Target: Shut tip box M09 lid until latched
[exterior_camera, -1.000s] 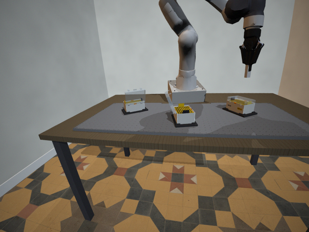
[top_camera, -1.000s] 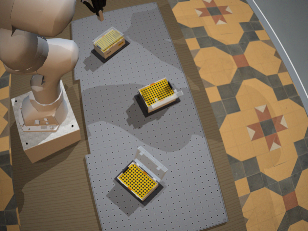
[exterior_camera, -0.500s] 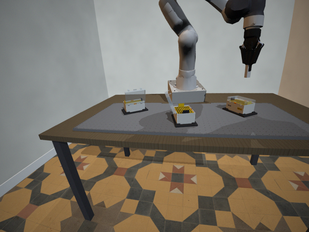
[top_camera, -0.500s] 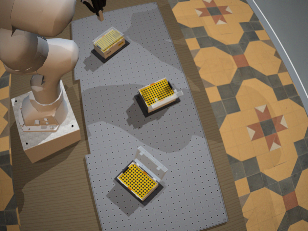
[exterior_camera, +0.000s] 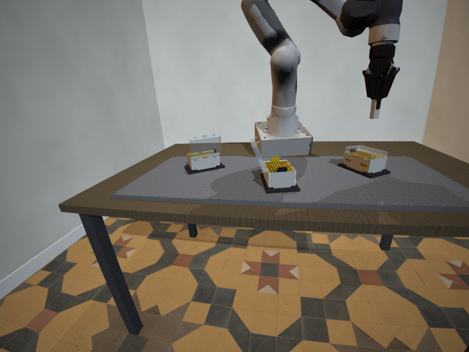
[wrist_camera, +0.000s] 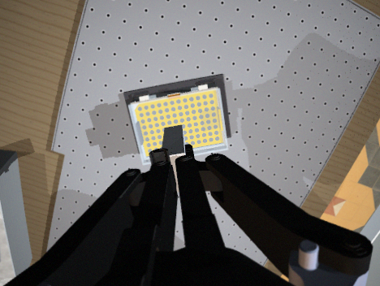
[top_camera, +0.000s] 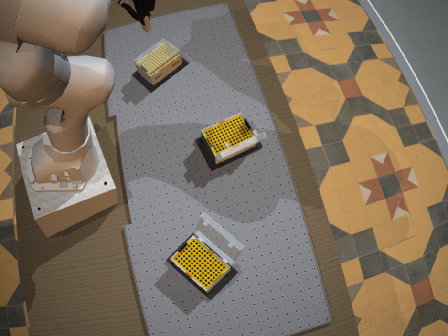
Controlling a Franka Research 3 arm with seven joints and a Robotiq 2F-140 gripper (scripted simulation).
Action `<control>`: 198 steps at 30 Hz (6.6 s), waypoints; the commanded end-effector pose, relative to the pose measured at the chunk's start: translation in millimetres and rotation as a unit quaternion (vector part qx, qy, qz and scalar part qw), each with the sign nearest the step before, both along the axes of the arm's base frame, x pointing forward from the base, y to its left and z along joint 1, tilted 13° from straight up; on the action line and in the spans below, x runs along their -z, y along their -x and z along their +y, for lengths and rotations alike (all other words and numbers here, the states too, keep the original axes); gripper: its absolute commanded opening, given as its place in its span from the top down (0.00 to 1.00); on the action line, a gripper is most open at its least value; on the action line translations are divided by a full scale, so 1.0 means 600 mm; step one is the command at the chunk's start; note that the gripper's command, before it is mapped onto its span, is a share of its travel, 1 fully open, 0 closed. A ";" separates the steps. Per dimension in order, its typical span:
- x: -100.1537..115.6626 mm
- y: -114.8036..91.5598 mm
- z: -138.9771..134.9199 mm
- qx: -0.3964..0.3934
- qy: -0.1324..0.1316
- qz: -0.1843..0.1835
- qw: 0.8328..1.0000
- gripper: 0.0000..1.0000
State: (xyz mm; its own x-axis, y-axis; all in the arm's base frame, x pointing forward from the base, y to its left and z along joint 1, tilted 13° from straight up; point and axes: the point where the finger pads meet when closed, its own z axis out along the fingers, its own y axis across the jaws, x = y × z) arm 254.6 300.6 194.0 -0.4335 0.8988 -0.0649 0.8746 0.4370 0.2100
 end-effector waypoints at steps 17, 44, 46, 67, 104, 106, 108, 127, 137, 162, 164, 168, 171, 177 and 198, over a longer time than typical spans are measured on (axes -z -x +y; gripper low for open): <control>0.055 -0.034 -0.039 -0.004 0.000 -0.001 1.000 1.00; 0.110 -0.067 -0.077 -0.004 0.000 -0.001 1.000 1.00; 0.110 -0.067 -0.077 -0.004 0.000 -0.001 1.000 1.00; 0.140 -0.074 -0.076 -0.004 0.000 -0.001 1.000 1.00; 0.165 -0.079 -0.075 -0.004 0.000 -0.001 1.000 1.00; 0.165 -0.080 -0.075 -0.004 0.000 -0.001 1.000 1.00; 0.166 -0.080 -0.075 -0.004 0.000 -0.001 1.000 1.00; 0.176 -0.082 -0.075 -0.004 0.000 -0.001 1.000 1.00; 0.181 -0.083 -0.074 -0.004 0.000 -0.001 1.000 1.00; 0.182 -0.083 -0.074 -0.004 0.000 -0.001 1.000 1.00; 0.182 -0.083 -0.074 -0.004 0.000 -0.001 1.000 1.00; 0.182 -0.083 -0.074 -0.004 0.000 -0.001 1.000 1.00; 0.182 -0.083 -0.074 -0.004 0.000 -0.001 1.000 1.00; 0.182 -0.083 -0.074 -0.004 0.000 -0.001 1.000 1.00; 0.182 -0.083 -0.074 -0.004 0.000 -0.001 1.000 1.00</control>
State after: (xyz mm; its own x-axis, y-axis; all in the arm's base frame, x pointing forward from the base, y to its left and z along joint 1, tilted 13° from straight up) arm 303.3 255.1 87.8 -0.4426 0.8941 -0.0686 0.8703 0.4467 0.2076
